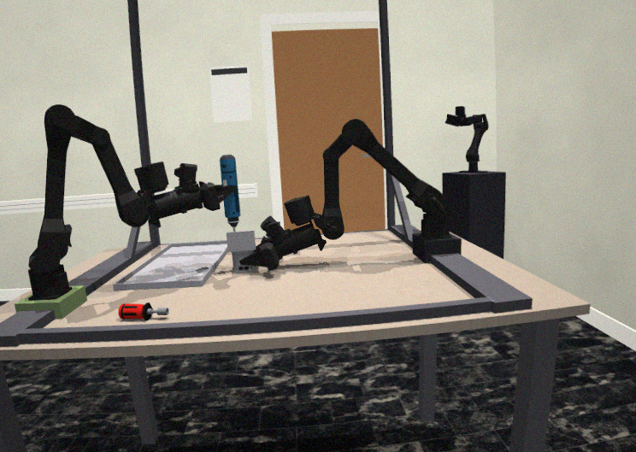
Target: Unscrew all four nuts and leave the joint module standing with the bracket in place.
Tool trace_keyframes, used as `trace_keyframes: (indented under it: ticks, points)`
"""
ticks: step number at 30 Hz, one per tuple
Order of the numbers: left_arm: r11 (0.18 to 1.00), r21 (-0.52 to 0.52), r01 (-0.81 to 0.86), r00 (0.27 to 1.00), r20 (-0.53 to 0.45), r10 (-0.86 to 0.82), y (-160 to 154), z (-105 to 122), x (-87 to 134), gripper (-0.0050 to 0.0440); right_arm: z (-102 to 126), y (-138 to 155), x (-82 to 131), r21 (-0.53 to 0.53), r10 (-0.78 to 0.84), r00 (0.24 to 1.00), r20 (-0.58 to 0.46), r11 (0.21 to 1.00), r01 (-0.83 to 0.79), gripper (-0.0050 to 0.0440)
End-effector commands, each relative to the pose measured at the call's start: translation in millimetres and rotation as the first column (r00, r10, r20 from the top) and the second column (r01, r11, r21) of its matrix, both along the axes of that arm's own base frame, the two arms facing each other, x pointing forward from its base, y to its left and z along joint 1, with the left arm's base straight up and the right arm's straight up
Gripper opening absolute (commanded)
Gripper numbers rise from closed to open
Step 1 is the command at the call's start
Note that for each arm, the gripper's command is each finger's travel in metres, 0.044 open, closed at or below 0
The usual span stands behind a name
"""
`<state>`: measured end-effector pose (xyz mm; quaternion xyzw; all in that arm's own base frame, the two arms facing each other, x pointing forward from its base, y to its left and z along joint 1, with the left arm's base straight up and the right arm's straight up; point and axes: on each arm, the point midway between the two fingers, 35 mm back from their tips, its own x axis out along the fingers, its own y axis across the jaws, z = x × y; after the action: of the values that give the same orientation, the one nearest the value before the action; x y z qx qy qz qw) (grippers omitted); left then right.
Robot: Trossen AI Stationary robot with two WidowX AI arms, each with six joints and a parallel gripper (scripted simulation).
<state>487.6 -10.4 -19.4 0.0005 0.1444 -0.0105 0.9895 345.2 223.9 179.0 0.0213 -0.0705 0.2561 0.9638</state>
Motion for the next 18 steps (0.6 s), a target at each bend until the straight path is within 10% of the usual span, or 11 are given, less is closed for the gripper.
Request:
trace_keyframes:
  ticks: [1,18]
  points:
    - [1.0,0.001,0.0,0.999,0.036,0.0,0.1,14.2,5.1,0.0242,-14.2,1.4,-0.6,-0.013,0.007,1.0,-0.018,1.0,-0.007,0.0163]
    - [1.0,0.001,0.0,0.999,0.036,0.0,0.1,14.2,5.1,0.0242,-10.0,3.2,1.4,-0.002,0.008,1.0,-0.004,1.0,-0.008,0.0163]
